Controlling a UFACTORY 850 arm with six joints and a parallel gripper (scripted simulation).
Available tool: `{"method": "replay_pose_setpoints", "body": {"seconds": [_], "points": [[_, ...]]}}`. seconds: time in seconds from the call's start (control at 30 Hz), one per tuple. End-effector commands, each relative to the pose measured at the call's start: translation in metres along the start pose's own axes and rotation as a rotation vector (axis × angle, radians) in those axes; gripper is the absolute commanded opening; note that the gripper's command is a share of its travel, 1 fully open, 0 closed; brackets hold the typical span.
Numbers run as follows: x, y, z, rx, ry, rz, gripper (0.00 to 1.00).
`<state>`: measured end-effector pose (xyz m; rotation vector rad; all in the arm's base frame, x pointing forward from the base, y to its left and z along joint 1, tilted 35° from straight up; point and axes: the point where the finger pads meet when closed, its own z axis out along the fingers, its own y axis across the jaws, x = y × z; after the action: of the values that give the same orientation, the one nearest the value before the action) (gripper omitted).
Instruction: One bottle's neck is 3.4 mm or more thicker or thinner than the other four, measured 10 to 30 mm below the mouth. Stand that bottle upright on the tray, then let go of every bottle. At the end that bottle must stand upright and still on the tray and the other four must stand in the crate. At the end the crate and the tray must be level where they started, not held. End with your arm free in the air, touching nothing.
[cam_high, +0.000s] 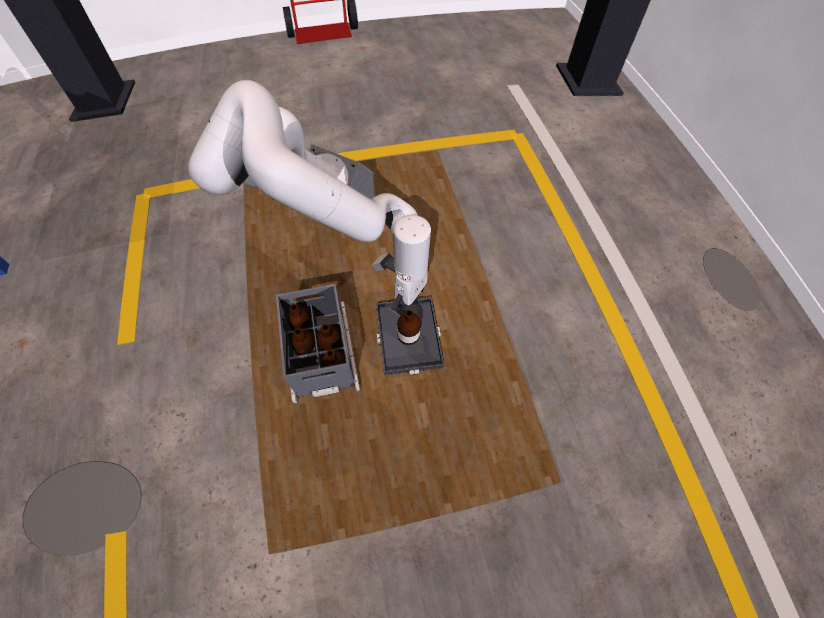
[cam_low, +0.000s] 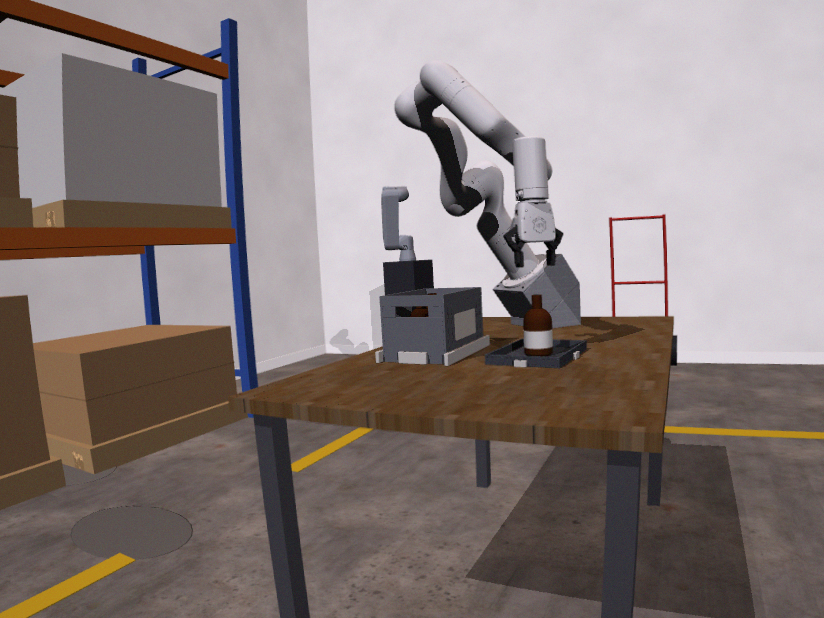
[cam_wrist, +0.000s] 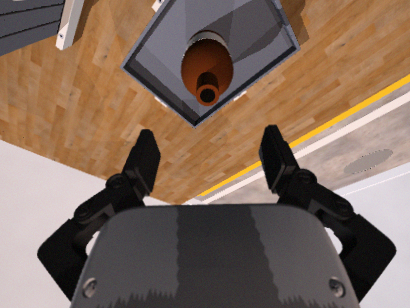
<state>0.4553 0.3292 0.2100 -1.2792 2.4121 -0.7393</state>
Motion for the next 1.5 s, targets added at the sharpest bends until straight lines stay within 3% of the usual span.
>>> {"method": "replay_pose_setpoints", "body": {"seconds": [0.0,0.03,1.47], "points": [[-0.0007,-0.0002,-0.0013,0.000,-0.001,0.001,1.00],[-0.0007,-0.0002,-0.0013,0.000,-0.001,0.001,0.00],[-0.0007,-0.0002,-0.0013,0.000,-0.001,0.001,0.00]]}}
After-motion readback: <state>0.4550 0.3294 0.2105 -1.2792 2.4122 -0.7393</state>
